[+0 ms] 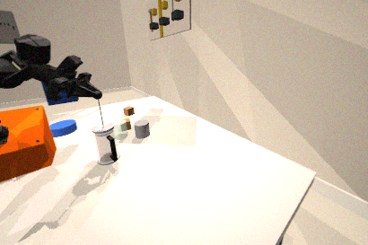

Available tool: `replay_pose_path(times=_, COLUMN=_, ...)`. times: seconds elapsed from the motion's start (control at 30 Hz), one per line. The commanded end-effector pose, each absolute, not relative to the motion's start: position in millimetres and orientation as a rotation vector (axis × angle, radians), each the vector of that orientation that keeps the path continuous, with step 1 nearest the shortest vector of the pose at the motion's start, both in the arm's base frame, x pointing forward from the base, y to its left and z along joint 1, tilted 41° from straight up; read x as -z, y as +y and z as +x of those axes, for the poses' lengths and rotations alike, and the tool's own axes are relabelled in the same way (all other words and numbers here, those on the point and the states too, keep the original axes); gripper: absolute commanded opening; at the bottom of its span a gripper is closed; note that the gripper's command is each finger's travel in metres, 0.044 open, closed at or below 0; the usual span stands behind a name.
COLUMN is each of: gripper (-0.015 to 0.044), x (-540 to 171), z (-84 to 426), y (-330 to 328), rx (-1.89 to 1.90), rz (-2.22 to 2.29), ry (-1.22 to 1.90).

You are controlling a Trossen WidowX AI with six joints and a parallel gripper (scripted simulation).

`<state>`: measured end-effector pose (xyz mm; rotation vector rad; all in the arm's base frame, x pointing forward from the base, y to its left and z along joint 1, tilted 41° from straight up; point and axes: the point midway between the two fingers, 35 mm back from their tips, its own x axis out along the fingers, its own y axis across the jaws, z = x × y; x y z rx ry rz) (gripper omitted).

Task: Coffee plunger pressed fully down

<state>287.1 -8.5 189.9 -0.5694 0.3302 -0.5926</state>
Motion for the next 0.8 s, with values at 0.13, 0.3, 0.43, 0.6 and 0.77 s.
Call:
replay_pose_path(times=0.13, gripper=0.0120, x=-173.7, z=290.9, y=-17.0, rx=0.588, rz=-0.573, ry=0.347)
replay_pose_path(times=0.3, gripper=0.0120, x=-167.2, z=293.0, y=-21.7, rx=0.587, rz=-0.572, ry=0.349)
replay_pose_path(times=0.43, gripper=0.0120, x=-161.9, z=294.5, y=-25.6, rx=0.587, rz=-0.571, ry=0.349)
replay_pose_path(times=0.6, gripper=0.0120, x=-155.5, z=296.2, y=-30.6, rx=0.587, rz=-0.571, ry=0.350)
replay_pose_path(times=0.77, gripper=0.0120, x=-149.2, z=297.7, y=-35.9, rx=0.586, rz=-0.570, ry=0.350)
